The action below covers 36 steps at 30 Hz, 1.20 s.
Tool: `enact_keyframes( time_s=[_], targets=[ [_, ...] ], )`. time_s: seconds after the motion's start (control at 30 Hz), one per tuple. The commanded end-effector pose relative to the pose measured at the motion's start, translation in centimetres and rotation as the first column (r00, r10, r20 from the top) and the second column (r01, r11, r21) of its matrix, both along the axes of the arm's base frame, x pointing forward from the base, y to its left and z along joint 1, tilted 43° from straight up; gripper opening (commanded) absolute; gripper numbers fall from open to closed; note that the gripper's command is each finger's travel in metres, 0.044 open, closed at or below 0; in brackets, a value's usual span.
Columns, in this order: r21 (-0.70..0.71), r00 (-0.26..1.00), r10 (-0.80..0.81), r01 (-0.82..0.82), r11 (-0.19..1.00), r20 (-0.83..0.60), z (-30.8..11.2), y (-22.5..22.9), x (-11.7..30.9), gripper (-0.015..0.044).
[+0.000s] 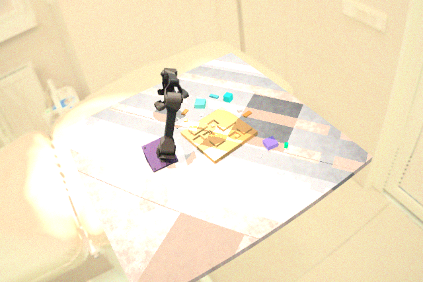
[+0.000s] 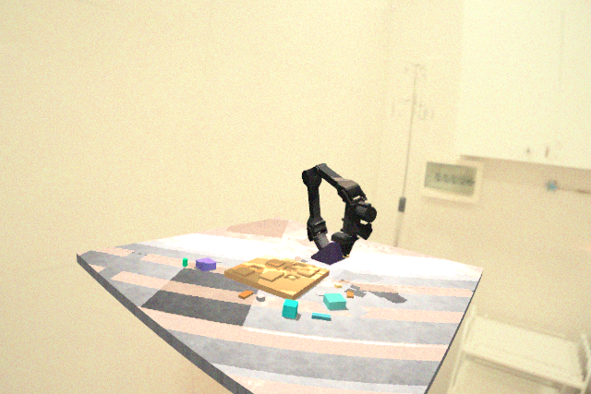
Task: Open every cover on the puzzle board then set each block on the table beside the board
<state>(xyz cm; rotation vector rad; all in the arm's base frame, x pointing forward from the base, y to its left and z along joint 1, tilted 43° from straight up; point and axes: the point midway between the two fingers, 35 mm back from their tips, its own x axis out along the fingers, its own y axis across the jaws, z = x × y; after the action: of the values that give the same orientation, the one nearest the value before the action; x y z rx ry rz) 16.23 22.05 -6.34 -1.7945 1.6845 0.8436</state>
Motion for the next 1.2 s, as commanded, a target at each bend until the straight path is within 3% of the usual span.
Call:
enact_keyframes(
  time_s=[0.0, 1.17],
  targets=[
    [0.005, 1.000, -0.004, 0.004, 1.000, 0.004, -0.6, -0.1, 0.0, 0.0080],
    [0.005, 1.000, -0.004, 0.004, 1.000, 0.005, -5.1, -3.7, 0.4, 0.0080]
  ],
)
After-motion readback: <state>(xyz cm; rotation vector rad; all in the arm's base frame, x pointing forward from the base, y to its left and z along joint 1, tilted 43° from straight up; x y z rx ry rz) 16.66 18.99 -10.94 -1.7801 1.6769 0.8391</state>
